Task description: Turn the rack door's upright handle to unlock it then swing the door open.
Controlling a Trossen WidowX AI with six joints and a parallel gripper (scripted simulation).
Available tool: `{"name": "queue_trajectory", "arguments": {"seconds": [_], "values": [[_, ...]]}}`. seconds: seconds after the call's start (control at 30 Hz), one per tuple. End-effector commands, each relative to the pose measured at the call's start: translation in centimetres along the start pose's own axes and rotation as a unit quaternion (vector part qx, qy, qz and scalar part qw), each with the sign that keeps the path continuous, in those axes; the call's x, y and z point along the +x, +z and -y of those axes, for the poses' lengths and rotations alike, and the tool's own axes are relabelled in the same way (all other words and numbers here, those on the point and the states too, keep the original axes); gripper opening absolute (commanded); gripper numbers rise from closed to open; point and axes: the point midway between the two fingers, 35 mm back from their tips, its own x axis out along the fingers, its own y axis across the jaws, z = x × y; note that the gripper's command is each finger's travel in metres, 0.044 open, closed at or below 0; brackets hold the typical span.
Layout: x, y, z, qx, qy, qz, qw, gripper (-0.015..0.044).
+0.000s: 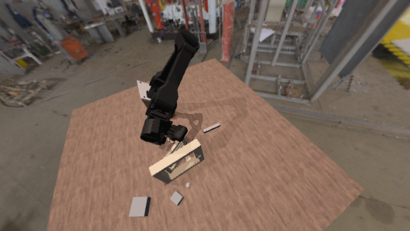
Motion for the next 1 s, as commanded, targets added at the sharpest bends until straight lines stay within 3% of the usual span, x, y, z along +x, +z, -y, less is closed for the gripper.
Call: {"name": "queue_trajectory", "arguments": {"seconds": [0.0, 0.97], "values": [[0.0, 0.3, 0.5, -0.034, 0.002, 0.001, 0.999, 0.0009], [0.0, 2.7, 5.5, -0.238, 0.001, 0.002, 0.971, 0.0009]]}}
